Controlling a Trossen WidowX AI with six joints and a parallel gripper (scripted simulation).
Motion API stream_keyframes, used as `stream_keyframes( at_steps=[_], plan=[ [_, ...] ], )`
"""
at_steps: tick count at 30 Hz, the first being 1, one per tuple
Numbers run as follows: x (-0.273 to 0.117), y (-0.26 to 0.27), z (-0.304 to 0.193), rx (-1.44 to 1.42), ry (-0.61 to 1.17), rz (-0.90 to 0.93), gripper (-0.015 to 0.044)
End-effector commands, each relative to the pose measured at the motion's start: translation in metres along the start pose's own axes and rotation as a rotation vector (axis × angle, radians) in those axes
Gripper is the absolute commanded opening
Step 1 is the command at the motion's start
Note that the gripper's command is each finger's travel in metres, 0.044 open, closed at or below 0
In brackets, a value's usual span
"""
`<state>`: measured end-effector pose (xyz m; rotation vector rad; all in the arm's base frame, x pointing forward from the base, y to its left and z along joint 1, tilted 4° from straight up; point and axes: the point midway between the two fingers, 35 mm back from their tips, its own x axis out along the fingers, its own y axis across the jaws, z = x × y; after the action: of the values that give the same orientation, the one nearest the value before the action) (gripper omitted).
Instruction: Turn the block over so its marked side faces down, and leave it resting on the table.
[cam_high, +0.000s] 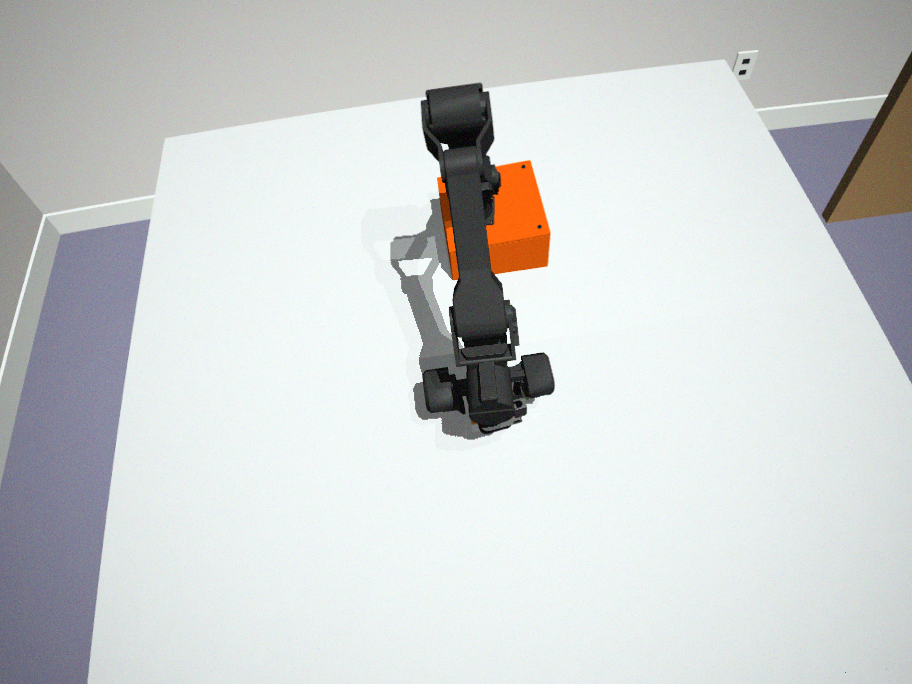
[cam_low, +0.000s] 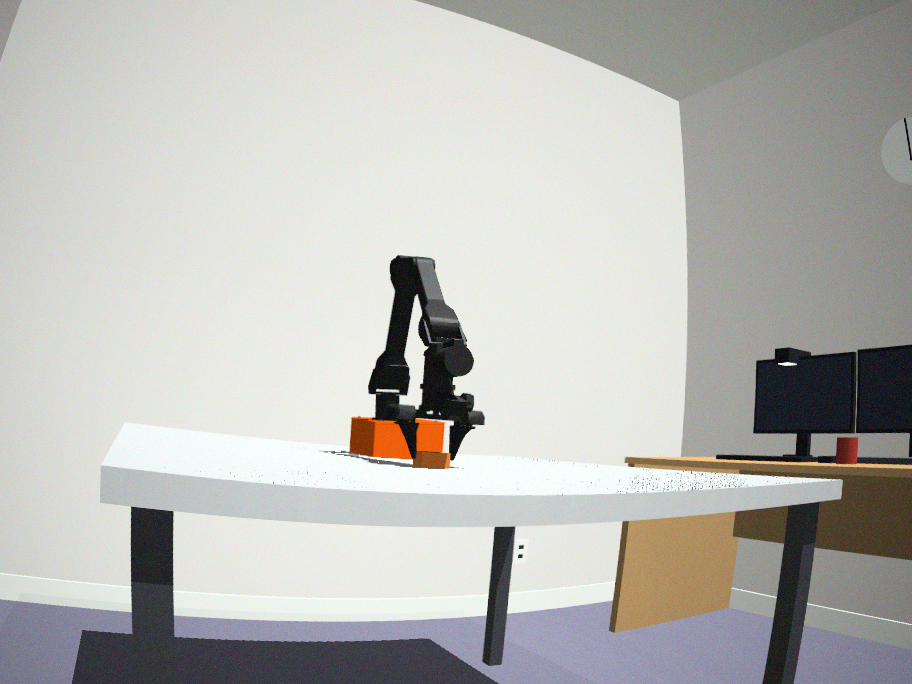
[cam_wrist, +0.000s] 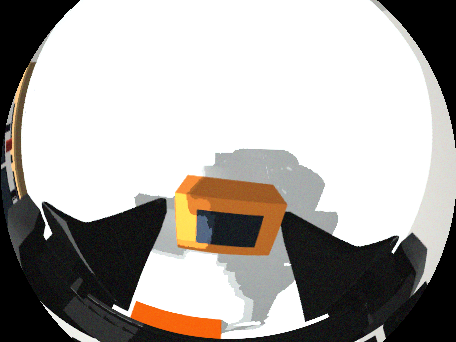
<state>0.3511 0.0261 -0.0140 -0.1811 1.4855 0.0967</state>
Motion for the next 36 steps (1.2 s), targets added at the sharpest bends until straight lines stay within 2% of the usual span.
stream_keyframes(
  at_steps=[1, 23, 29, 36],
  plan=[
    [0.003, -0.001, -0.002, 0.001, 0.008, -0.005, 0.0309],
    [0.003, -0.001, -0.002, 0.001, 0.008, -0.005, 0.0162],
    [-0.026, 0.0, -0.002, 0.001, 0.007, -0.004, 0.0005],
    [-0.025, 0.0, -0.001, 0.002, -0.033, -0.003, 0.0]
  ],
)
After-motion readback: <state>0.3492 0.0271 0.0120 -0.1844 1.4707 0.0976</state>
